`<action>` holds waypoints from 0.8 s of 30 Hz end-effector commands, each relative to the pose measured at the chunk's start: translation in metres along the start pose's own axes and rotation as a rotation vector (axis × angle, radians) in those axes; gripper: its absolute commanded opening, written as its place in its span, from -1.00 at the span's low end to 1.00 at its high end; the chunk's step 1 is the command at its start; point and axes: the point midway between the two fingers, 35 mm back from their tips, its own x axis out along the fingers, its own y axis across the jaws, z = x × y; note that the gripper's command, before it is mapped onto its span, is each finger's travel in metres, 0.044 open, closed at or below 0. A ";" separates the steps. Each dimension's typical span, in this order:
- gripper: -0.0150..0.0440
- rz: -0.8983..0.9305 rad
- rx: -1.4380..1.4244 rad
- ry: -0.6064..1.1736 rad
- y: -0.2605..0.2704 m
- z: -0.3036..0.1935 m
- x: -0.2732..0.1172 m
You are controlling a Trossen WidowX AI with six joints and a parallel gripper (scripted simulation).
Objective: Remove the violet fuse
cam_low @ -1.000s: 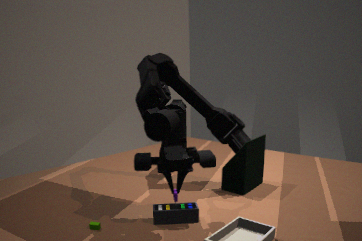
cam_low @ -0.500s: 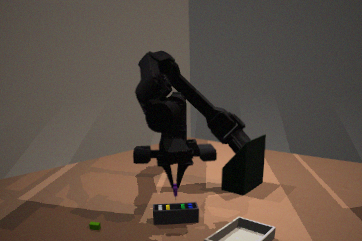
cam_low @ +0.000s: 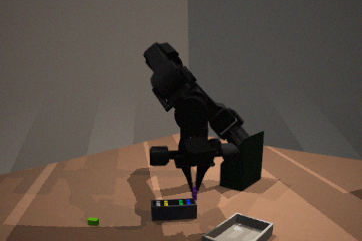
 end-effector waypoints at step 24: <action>-0.49 0.001 0.003 0.007 0.088 0.074 0.009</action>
